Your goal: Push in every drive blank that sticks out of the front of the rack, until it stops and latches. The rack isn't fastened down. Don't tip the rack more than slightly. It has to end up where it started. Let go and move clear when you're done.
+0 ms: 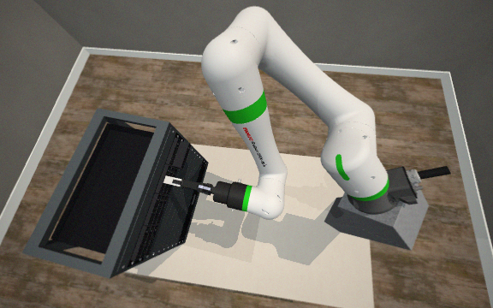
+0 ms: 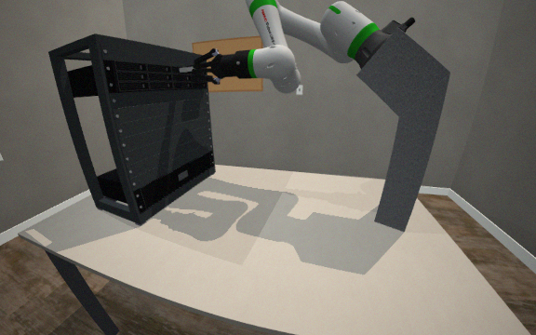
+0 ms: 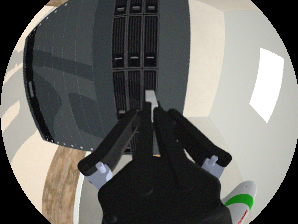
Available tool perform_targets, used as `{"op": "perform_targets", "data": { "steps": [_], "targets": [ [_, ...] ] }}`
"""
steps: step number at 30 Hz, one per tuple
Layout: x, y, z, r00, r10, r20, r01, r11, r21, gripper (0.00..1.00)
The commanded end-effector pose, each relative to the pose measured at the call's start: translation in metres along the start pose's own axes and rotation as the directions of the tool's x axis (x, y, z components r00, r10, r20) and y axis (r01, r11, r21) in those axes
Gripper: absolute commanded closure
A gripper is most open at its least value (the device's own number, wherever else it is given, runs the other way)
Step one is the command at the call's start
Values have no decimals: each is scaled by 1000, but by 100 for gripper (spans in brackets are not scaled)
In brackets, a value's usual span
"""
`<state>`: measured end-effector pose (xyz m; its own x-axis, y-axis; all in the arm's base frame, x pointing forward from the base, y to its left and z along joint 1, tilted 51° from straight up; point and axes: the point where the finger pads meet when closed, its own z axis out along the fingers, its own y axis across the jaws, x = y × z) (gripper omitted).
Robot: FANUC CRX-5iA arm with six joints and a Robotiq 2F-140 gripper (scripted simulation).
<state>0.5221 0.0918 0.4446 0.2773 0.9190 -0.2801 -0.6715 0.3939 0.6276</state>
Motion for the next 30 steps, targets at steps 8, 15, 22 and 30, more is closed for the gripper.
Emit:
{"op": "perform_targets", "data": {
  "steps": [8,15,22,30],
  "targets": [
    [0,1,-9,1000,0,0,0,1000,-1,90],
    [0,1,-36,1000,0,0,0,1000,-1,90],
    [0,1,-73,1000,0,0,0,1000,-1,90],
    [0,1,-82,1000,0,0,0,1000,-1,90]
  ]
}}
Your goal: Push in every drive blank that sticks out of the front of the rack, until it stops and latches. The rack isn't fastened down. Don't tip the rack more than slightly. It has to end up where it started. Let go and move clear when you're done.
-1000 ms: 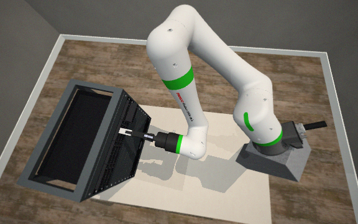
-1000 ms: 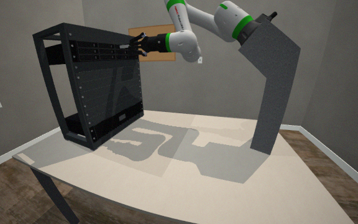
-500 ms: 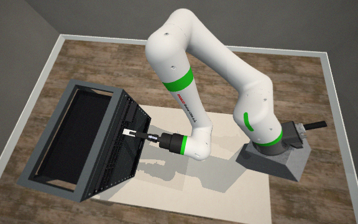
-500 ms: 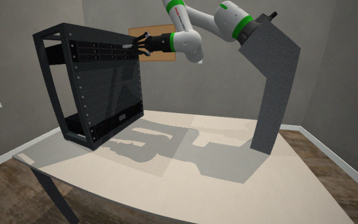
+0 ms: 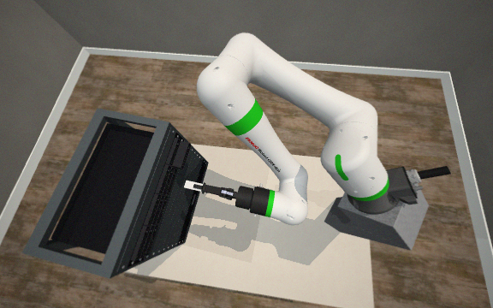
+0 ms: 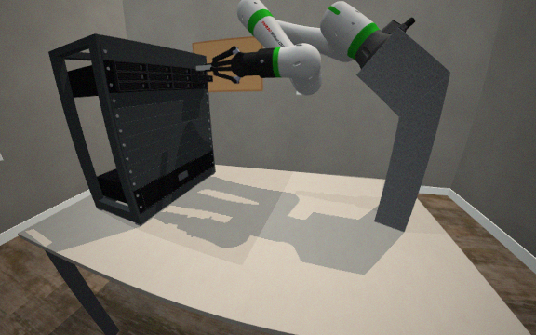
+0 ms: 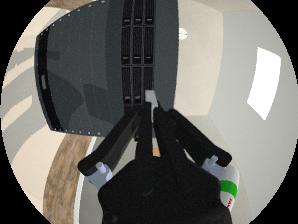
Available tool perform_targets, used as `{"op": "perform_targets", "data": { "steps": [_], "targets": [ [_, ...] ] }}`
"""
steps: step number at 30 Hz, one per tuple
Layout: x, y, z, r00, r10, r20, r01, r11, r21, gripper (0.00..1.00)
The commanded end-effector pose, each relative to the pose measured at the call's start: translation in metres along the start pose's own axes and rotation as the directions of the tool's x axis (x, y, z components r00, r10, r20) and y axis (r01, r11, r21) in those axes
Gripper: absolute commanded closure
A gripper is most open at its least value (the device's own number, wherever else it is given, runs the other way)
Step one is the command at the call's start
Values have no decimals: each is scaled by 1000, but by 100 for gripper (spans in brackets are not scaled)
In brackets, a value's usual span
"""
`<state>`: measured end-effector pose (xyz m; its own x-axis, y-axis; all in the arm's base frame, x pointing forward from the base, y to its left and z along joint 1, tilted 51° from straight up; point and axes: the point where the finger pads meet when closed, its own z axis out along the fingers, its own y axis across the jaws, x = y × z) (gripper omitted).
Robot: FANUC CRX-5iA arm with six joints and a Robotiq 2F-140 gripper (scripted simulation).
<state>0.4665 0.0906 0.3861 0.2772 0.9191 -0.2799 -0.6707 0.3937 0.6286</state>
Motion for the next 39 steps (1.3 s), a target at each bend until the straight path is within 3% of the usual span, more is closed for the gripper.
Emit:
{"op": "perform_targets", "data": {
  "steps": [1,16,31,39],
  "targets": [
    [0,0,-1,1000,0,0,0,1000,-2,90],
    [-21,-11,-2,1000,0,0,0,1000,-2,90],
    [-94,-49,-2,1000,0,0,0,1000,-2,90],
    [-108,-56,-2,1000,0,0,0,1000,-2,90]
  ]
}}
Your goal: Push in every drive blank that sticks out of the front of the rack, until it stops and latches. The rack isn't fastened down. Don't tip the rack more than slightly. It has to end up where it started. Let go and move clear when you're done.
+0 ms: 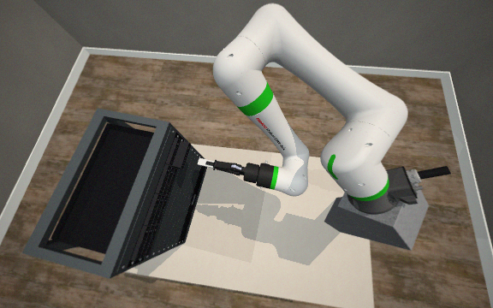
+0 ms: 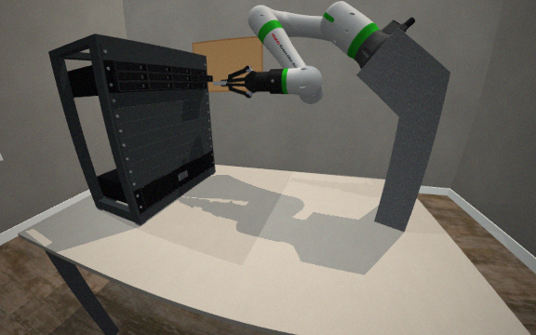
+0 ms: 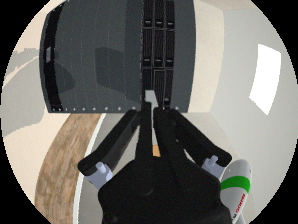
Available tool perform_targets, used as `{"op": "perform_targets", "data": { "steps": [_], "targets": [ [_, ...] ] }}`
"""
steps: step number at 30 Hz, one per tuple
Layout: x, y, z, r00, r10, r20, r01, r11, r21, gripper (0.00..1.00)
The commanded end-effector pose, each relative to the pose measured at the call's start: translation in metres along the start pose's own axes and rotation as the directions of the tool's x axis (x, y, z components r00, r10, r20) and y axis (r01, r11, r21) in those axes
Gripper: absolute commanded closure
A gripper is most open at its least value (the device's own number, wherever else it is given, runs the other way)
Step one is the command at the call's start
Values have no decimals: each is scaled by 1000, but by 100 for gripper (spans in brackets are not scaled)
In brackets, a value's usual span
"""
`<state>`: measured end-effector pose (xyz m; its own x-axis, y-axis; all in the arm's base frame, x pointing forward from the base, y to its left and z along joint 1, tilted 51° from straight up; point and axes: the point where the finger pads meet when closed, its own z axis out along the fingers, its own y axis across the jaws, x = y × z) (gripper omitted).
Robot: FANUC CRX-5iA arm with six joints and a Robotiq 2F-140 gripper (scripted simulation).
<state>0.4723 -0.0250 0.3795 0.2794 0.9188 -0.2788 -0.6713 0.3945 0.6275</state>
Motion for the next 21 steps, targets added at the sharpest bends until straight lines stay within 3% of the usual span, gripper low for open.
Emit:
{"op": "perform_targets", "data": {
  "steps": [1,6,11,16,21],
  "targets": [
    [-6,-3,0,1000,1,-2,-1,1000,-1,90],
    [-7,-3,1,1000,1,-2,-1,1000,-1,90],
    [-7,-3,13,1000,1,-2,-1,1000,-1,90],
    [-7,-3,38,1000,1,-2,-1,1000,-1,90],
    [-7,-3,39,1000,1,-2,-1,1000,-1,90]
  ]
}}
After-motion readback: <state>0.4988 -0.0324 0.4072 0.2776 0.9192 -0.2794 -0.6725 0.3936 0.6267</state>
